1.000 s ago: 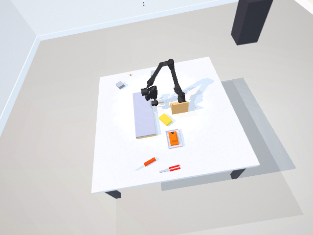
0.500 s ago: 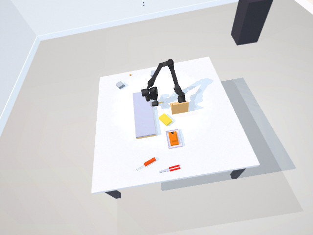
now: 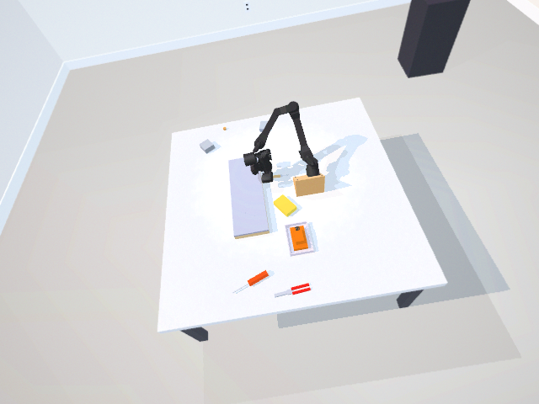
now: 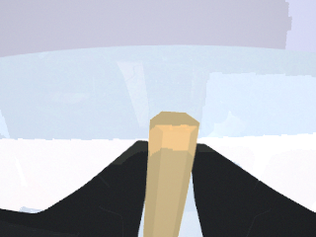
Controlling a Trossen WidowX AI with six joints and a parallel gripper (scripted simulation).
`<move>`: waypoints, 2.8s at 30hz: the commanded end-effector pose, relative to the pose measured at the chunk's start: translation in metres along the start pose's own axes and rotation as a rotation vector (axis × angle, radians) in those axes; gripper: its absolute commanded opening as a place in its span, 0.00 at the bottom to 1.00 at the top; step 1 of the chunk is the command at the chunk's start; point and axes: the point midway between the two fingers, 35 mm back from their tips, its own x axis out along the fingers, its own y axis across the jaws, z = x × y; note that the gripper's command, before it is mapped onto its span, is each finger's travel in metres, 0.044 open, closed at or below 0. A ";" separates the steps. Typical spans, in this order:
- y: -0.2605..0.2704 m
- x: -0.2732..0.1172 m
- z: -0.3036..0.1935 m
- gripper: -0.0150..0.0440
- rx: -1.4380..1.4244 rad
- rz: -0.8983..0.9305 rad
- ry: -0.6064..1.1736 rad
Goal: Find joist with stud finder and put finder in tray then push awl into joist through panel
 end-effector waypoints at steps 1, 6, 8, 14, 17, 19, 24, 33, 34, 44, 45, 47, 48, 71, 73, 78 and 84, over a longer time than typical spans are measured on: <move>0.001 -0.005 0.000 0.25 -0.004 -0.001 0.001; 0.003 -0.030 0.003 0.25 -0.005 0.007 0.000; 0.004 -0.043 0.004 0.25 -0.006 0.010 0.000; 0.005 -0.081 0.001 0.25 -0.007 0.011 0.001; 0.004 -0.100 -0.003 0.25 -0.006 0.008 0.002; 0.002 -0.112 -0.006 0.25 -0.006 0.004 0.003; 0.001 -0.121 -0.008 0.25 -0.007 0.001 0.004; 0.016 -0.115 -0.001 0.25 -0.206 0.155 0.079; 0.018 -0.115 0.000 0.25 -0.230 0.178 0.084; 0.034 -0.119 0.009 0.25 -0.495 0.417 0.099; 0.035 -0.120 0.011 0.25 -0.517 0.442 0.095; 0.038 -0.121 0.014 0.25 -0.563 0.491 0.082; 0.039 -0.122 0.016 0.25 -0.585 0.515 0.074; 0.056 -0.150 0.059 0.25 -1.074 1.011 -0.343; 0.056 -0.153 0.064 0.25 -1.110 1.043 -0.402; 0.055 -0.160 0.076 0.25 -1.191 1.106 -0.563; 0.052 -0.168 0.091 0.25 -1.274 1.153 -0.780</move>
